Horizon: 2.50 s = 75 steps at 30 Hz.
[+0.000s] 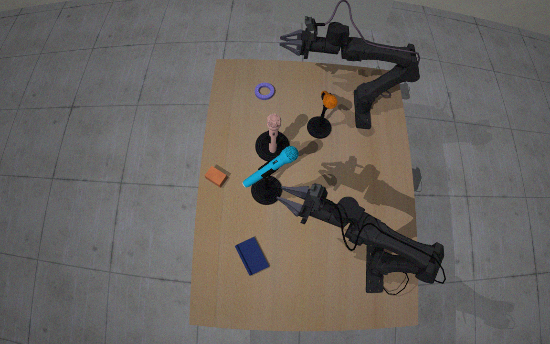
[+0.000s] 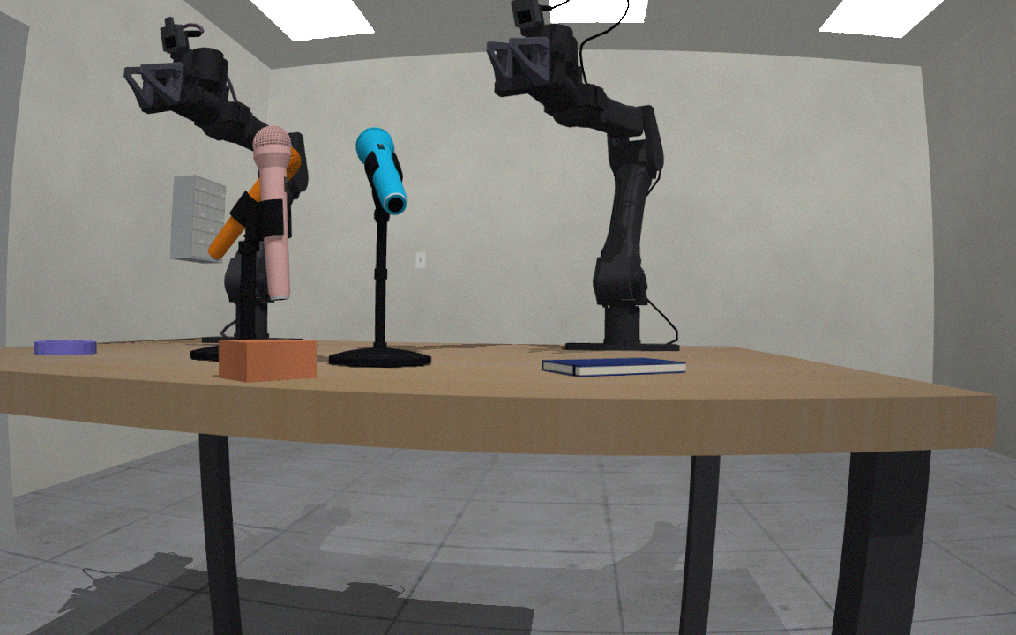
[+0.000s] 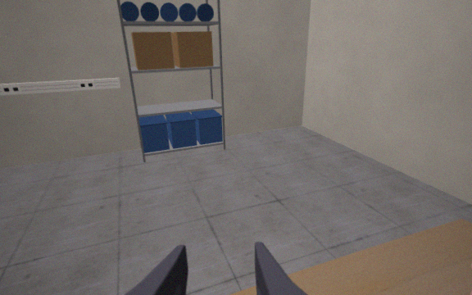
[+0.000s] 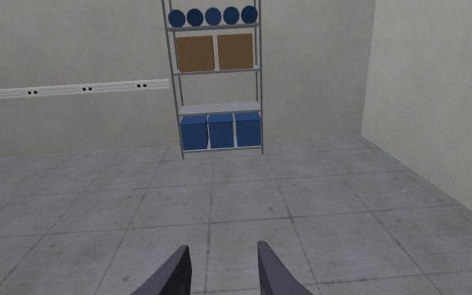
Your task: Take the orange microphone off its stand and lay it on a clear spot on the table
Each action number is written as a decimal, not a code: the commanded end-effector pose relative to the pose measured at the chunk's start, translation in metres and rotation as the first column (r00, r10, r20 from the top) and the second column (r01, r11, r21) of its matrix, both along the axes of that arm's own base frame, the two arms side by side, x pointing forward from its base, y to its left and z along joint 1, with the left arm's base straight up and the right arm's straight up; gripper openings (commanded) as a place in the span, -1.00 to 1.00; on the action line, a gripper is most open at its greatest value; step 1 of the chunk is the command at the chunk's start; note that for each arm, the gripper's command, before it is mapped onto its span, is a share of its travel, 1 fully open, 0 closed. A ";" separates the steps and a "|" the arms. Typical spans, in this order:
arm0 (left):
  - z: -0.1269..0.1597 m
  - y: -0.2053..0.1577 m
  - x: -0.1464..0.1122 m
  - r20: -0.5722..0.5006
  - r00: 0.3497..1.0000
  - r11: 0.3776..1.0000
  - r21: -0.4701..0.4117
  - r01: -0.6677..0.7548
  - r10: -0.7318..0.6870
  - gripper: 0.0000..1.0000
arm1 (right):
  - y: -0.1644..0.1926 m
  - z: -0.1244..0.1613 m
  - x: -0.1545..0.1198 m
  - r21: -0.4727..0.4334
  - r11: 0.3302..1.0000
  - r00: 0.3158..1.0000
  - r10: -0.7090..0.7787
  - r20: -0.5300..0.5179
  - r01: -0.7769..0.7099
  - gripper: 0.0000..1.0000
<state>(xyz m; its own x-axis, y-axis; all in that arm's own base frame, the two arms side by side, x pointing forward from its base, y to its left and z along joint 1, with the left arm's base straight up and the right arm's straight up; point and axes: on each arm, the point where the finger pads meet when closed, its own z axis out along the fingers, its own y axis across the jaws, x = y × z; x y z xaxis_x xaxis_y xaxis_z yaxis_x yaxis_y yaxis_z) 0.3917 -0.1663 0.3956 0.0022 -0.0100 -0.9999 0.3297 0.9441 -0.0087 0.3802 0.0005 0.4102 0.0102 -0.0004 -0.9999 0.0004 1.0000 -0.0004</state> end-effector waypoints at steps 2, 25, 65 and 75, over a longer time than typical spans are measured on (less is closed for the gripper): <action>0.030 -0.055 -0.011 0.081 0.993 0.996 -0.033 0.087 -0.084 -0.38 | 0.002 0.020 -0.008 0.001 1.000 0.999 0.003 0.035 -0.003 -0.38; -0.006 -0.291 -0.183 0.071 0.829 0.829 -0.039 0.558 -0.555 -0.38 | 0.002 0.020 -0.008 0.001 1.000 0.999 0.003 0.035 -0.003 -0.38; -0.256 -0.398 -0.197 0.045 0.986 0.976 -0.141 0.164 -0.159 -0.38 | 0.002 0.020 -0.008 0.001 1.000 0.999 0.003 0.035 -0.003 -0.38; -0.310 -0.406 -0.204 0.013 0.975 0.976 0.007 0.220 -0.220 -0.38 | 0.002 0.020 -0.008 0.001 1.000 0.999 0.003 0.035 -0.003 -0.38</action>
